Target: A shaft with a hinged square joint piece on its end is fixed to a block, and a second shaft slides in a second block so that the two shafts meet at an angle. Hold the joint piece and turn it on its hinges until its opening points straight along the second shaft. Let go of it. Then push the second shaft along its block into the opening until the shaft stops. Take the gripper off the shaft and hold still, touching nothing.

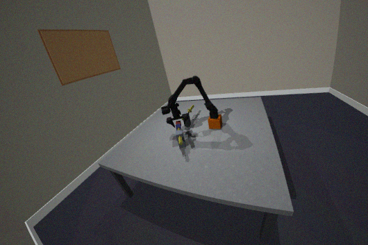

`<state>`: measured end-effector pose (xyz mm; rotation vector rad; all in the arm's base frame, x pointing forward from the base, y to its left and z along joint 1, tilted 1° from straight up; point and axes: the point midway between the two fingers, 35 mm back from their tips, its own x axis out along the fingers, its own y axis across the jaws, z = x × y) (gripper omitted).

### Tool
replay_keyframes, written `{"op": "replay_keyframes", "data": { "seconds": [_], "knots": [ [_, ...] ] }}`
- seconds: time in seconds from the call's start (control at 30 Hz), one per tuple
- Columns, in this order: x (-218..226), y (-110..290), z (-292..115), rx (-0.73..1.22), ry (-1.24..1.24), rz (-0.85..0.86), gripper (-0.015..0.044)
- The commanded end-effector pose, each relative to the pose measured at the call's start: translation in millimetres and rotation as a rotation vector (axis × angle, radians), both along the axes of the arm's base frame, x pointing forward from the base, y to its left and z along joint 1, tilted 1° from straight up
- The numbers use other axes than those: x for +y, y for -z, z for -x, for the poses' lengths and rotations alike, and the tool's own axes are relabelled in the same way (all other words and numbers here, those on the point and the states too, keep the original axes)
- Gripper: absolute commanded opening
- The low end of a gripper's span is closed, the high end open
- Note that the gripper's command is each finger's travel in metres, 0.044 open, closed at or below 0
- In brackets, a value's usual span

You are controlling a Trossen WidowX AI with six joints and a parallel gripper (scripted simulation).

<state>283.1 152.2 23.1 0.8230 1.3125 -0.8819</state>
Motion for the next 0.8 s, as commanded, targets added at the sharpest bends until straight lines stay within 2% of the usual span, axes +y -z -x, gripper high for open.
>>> {"op": "replay_keyframes", "data": {
  "seconds": [0.0,0.37,0.77],
  "knots": [
    [1,-16,-3,0.021,-0.005,-0.090,0.0440],
    [1,-19,-3,0.019,-0.024,-0.088,0.0440],
    [3,-66,-8,0.030,-0.433,-0.073,0.0440]
  ]
}}
